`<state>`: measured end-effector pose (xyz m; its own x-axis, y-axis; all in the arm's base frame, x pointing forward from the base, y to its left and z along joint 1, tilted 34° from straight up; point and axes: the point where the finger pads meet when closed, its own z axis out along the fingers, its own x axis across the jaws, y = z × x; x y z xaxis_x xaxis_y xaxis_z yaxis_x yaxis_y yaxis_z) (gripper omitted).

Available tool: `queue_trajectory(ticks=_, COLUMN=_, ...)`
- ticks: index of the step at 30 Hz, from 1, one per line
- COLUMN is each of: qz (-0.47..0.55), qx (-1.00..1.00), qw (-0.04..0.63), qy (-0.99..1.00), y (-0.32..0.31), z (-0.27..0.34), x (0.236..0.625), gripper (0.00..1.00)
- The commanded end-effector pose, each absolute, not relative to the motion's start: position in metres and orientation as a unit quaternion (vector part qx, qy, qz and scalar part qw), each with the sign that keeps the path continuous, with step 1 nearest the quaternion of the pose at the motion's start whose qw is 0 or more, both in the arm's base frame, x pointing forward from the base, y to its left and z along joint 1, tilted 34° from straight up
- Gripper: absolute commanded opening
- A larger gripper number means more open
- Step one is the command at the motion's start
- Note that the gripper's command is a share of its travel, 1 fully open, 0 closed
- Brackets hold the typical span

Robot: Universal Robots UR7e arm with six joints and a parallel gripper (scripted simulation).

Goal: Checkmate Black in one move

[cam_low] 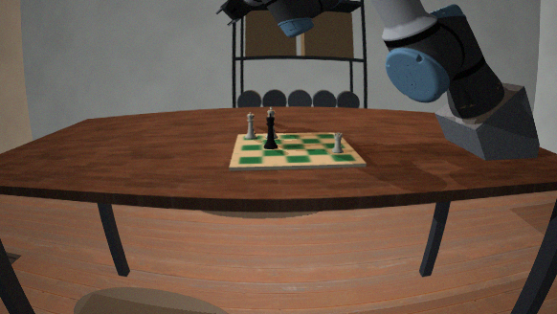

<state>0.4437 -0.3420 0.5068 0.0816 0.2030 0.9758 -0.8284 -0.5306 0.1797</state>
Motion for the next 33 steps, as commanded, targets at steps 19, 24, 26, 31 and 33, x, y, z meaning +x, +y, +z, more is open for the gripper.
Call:
queue_trajectory(ticks=19, qz=0.627, qx=0.649, qw=0.364, qy=-0.233, y=-0.332, z=0.491, x=0.443, gripper=1.00)
queue_trajectory(ticks=24, qz=0.625, qx=0.660, qw=0.350, qy=-0.226, y=-0.329, z=0.486, x=0.443, gripper=1.00)
queue_trajectory(ticks=26, qz=0.624, qx=0.668, qw=0.340, qy=-0.221, y=-0.328, z=0.482, x=0.443, gripper=1.00)
queue_trajectory(ticks=31, qz=0.622, qx=0.689, qw=0.309, qy=-0.206, y=-0.321, z=0.472, x=0.442, gripper=1.00)
queue_trajectory(ticks=33, qz=0.620, qx=0.700, qw=0.295, qy=-0.199, y=-0.318, z=0.467, x=0.442, gripper=1.00)
